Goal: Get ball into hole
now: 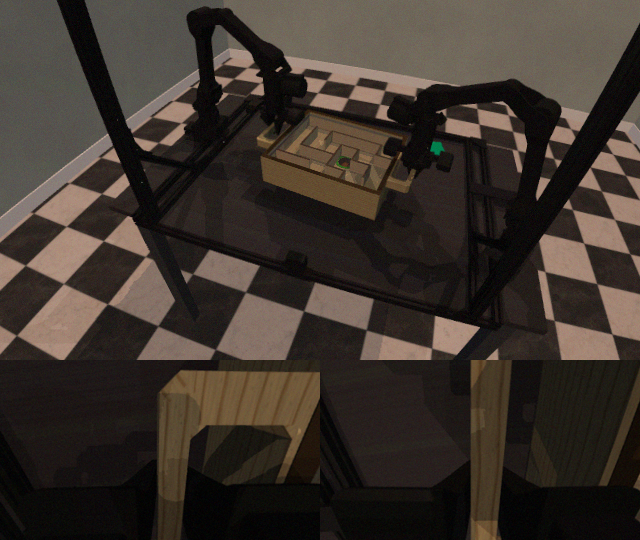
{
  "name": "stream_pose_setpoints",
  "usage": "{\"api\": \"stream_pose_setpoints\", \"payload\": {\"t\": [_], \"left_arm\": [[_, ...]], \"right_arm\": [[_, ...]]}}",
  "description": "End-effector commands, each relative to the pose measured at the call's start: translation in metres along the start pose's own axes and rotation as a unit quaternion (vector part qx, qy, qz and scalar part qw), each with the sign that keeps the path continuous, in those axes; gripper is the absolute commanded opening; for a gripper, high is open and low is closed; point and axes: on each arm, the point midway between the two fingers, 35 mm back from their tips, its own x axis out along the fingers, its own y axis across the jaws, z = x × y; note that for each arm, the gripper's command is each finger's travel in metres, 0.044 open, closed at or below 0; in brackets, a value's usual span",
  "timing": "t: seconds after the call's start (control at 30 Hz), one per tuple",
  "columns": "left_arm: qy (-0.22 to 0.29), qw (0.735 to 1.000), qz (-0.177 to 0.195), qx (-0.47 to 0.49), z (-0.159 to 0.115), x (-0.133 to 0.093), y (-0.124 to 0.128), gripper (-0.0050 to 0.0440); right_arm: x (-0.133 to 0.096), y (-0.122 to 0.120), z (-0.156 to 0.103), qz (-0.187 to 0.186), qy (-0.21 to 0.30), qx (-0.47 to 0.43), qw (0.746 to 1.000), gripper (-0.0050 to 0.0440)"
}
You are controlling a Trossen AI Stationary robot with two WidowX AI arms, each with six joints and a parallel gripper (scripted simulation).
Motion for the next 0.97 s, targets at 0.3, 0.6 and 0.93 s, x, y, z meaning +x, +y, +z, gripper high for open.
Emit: {"api": "stream_pose_setpoints", "payload": {"t": [0.3, 0.6, 0.93], "left_arm": [[0.004, 1.0, 0.007, -0.001, 0.001, 0.02, 0.003, 0.002], [0.003, 1.0, 0.007, -0.001, 0.001, 0.026, 0.003, 0.002], [0.003, 1.0, 0.007, -0.001, 0.001, 0.036, 0.003, 0.0068]], "right_arm": [[0.021, -0.003, -0.001, -0.01, -0.004, -0.001, 1.0, 0.002], [0.027, -0.003, -0.001, -0.01, -0.003, -0.001, 1.0, 0.002], [0.037, -0.003, -0.001, -0.01, -0.003, -0.001, 1.0, 0.0068]]}}
